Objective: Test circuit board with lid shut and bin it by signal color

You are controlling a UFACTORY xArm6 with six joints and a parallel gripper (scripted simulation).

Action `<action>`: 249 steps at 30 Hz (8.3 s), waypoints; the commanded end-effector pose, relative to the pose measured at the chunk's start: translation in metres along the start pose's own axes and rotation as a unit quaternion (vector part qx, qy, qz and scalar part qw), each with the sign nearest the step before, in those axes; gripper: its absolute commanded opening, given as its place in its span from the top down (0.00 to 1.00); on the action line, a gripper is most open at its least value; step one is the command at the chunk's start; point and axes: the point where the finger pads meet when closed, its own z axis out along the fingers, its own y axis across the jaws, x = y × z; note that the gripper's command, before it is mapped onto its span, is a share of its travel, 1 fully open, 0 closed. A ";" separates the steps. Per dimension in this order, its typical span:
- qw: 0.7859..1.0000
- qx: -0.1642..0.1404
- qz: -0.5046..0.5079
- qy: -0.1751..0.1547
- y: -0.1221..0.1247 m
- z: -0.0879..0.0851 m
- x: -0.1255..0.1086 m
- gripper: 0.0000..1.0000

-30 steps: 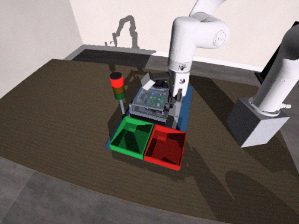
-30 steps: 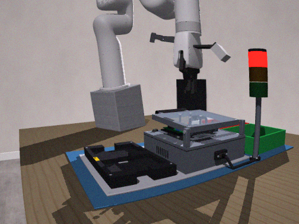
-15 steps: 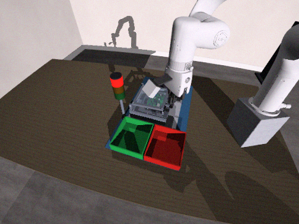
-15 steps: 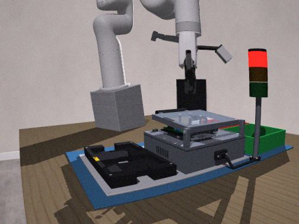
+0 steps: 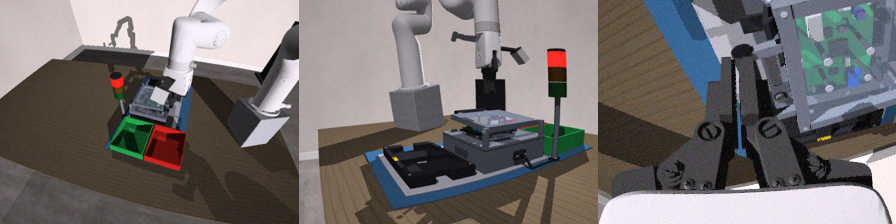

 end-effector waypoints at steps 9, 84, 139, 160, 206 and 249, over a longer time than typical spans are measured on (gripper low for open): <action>0.992 0.007 -0.125 0.007 0.001 -0.001 0.001 1.00; 0.990 0.007 -0.140 0.008 0.016 0.000 -0.057 0.73; 0.990 0.007 -0.140 0.008 0.017 0.028 -0.061 0.73; 0.990 0.007 -0.140 0.008 0.018 0.036 -0.061 0.73; 0.990 0.007 -0.140 0.008 0.018 0.062 -0.060 1.00; 0.990 0.007 -0.140 0.007 0.018 0.058 -0.060 1.00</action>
